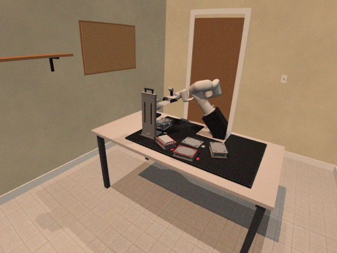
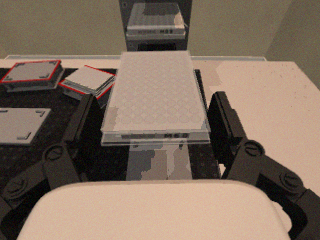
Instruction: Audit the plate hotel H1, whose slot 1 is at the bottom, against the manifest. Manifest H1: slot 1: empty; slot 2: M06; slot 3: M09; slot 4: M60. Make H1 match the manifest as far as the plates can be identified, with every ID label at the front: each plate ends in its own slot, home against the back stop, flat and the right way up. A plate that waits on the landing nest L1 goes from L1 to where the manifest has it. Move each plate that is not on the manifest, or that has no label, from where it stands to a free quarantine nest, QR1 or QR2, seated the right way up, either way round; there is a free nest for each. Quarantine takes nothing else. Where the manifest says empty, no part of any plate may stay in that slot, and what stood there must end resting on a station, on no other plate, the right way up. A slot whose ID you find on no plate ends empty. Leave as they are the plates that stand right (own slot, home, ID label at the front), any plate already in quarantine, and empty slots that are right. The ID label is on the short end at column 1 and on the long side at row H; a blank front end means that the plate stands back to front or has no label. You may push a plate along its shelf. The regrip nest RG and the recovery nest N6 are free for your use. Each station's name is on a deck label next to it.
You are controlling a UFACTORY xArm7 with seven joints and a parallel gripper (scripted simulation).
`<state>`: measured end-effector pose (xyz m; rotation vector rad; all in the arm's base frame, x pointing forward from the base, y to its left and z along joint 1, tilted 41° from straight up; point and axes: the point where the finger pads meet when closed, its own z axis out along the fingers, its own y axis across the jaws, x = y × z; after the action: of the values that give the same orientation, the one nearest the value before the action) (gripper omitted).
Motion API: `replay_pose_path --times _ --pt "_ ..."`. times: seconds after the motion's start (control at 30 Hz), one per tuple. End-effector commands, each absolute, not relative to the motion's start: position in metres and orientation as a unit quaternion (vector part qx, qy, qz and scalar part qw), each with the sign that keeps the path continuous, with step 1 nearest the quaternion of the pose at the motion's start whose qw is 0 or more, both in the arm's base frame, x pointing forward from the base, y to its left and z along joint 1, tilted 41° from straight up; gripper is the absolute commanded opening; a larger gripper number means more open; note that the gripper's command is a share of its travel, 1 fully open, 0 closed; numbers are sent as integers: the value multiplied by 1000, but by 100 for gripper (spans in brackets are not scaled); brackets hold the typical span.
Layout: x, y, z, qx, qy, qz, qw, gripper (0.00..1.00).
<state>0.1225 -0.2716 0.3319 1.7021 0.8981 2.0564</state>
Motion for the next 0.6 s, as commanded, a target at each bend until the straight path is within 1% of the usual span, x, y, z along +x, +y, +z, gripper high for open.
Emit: replay_pose_path --times 0.0,0.57 --pt "121 -268 336 597 315 720 163 0" --pt "115 -253 355 597 315 720 163 0"
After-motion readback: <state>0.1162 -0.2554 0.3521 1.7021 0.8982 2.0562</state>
